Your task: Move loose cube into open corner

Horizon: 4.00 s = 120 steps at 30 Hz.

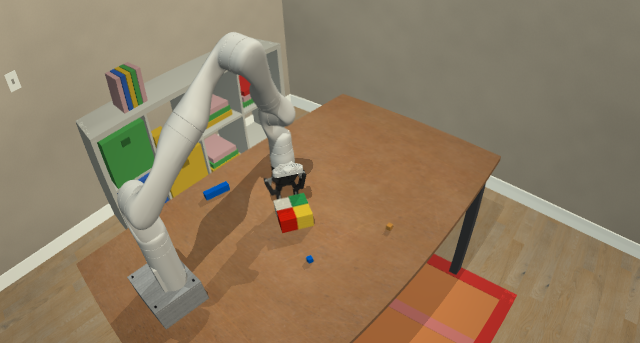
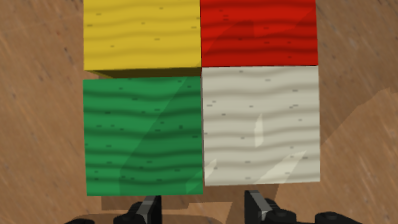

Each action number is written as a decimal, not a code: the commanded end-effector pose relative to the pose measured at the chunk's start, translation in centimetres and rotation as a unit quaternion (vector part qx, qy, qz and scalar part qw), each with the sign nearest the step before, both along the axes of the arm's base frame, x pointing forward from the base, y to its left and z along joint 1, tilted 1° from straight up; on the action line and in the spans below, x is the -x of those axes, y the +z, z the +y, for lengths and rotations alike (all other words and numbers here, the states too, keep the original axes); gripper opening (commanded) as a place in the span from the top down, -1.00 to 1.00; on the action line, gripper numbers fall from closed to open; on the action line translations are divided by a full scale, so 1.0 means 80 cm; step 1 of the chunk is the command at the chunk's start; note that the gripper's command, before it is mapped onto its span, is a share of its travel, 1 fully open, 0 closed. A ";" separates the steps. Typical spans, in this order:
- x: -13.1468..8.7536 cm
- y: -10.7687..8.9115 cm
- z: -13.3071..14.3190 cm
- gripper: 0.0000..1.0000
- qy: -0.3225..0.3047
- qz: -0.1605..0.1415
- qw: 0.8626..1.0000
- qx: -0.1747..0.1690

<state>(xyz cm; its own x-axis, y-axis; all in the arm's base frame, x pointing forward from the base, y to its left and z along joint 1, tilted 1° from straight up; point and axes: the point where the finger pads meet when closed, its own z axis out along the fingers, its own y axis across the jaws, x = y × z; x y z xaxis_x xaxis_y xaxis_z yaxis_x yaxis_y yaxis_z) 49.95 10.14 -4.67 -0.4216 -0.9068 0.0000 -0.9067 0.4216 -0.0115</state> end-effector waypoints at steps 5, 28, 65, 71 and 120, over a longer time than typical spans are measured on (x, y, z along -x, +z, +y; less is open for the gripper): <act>-0.001 0.001 0.000 -0.11 0.000 -0.001 1.000 0.000; 0.000 0.001 -0.001 -0.11 0.000 -0.001 1.000 0.000; 0.002 0.001 -0.006 -0.11 0.000 -0.001 1.000 0.000; 0.002 0.001 -0.006 -0.11 0.000 -0.001 1.000 0.000; 0.004 0.001 -0.011 -0.11 0.000 -0.001 1.000 0.000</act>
<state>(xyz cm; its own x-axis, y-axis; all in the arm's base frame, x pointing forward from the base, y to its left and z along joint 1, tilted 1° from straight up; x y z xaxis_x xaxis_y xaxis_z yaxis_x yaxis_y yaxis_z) 49.52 9.24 -4.67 -0.4214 -0.9069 -0.0004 -0.9068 0.4213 -0.0115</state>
